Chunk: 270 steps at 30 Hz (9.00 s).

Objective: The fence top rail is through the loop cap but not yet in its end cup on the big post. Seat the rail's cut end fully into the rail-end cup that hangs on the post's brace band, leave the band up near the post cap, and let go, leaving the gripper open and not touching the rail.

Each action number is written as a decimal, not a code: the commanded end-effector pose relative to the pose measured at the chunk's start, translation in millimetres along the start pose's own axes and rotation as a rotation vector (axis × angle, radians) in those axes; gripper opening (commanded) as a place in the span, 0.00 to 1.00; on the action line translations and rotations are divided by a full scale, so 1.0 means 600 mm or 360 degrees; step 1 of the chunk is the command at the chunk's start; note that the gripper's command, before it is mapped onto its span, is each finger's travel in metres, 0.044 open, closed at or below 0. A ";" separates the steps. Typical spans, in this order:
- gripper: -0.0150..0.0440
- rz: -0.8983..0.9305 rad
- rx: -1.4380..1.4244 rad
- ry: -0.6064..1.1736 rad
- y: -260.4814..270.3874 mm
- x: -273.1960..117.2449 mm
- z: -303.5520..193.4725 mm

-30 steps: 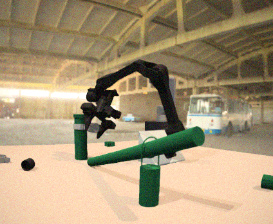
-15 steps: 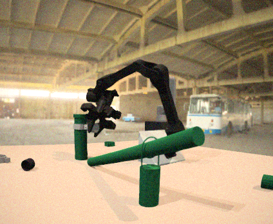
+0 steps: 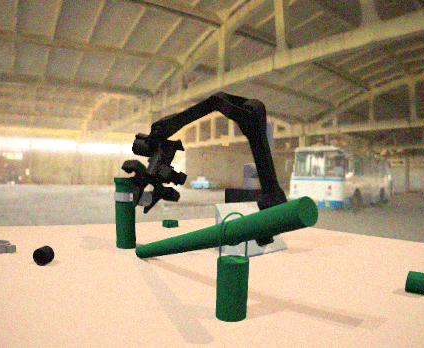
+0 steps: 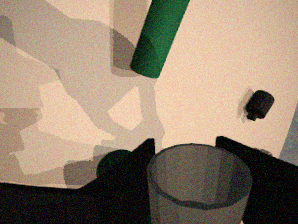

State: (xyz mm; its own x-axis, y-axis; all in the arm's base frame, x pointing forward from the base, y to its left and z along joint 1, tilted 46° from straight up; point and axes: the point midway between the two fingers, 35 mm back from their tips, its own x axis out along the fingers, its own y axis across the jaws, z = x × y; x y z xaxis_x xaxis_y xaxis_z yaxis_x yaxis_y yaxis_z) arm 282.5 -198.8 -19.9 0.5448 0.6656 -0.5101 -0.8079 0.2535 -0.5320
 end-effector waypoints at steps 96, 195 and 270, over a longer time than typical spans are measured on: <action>1.00 -0.0014 0.0455 0.0246 -0.091 -0.021 0.052; 1.00 0.0812 0.0487 0.0112 -0.069 0.146 0.251; 0.25 0.0909 0.0351 0.0582 -0.113 0.061 0.238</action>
State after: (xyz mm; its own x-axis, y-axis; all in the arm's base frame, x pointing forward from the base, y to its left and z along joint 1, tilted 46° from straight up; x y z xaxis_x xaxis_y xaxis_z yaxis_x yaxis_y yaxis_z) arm 325.2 -91.3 94.3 0.0323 0.4673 -0.8835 -0.9952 0.0970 0.0150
